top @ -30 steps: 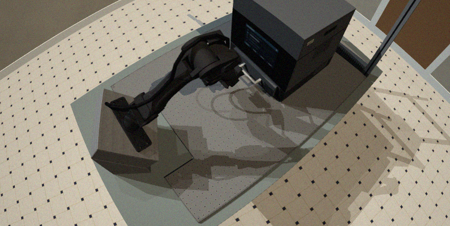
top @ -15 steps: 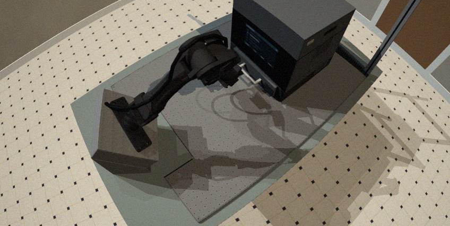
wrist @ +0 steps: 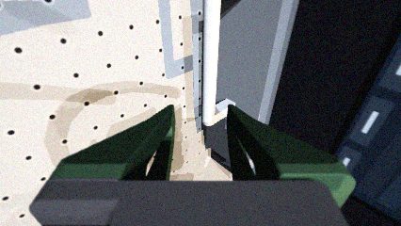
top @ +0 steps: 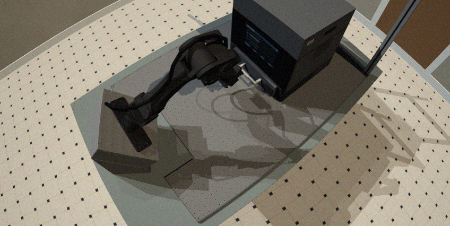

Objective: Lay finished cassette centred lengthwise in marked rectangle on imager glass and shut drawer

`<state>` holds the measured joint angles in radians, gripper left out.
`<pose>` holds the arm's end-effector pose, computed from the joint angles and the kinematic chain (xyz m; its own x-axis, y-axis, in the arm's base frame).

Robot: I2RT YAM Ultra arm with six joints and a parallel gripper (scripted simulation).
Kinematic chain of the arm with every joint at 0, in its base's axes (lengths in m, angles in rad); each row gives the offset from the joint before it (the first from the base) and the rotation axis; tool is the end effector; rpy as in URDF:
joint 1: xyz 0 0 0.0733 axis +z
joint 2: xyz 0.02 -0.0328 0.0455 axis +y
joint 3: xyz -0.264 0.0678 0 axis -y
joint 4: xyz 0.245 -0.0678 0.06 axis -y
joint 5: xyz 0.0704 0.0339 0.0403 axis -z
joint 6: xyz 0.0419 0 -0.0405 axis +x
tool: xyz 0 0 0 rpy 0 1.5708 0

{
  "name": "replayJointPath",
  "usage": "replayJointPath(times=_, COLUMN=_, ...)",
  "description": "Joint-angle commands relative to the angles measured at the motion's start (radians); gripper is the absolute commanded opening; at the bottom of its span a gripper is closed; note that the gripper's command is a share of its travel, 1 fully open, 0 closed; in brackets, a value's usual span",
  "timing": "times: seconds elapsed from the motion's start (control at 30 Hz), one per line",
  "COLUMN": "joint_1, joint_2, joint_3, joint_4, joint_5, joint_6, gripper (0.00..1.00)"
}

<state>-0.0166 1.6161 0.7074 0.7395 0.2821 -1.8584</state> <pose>0.3387 -0.0162 0.2074 -0.2306 -0.9173 0.3246 -0.2438 -0.2684 -0.9319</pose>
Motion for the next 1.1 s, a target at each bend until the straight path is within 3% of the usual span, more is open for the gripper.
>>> replayJointPath(times=0.0, joint_1=0.026, joint_2=-0.033, joint_3=0.014, joint_4=0.003, joint_5=-0.004, joint_6=0.015, gripper=0.35)
replayJointPath(times=0.73, joint_1=0.026, joint_2=-0.033, joint_3=0.014, joint_4=0.003, joint_5=-0.004, joint_6=0.015, gripper=0.35)
replayJointPath(times=0.77, joint_1=0.034, joint_2=-0.04, joint_3=-0.027, joint_4=-0.01, joint_5=0.027, joint_6=0.045, gripper=0.35)
replayJointPath(times=1.07, joint_1=0.108, joint_2=-0.126, joint_3=-0.138, joint_4=-0.073, joint_5=0.209, joint_6=0.339, gripper=0.35)
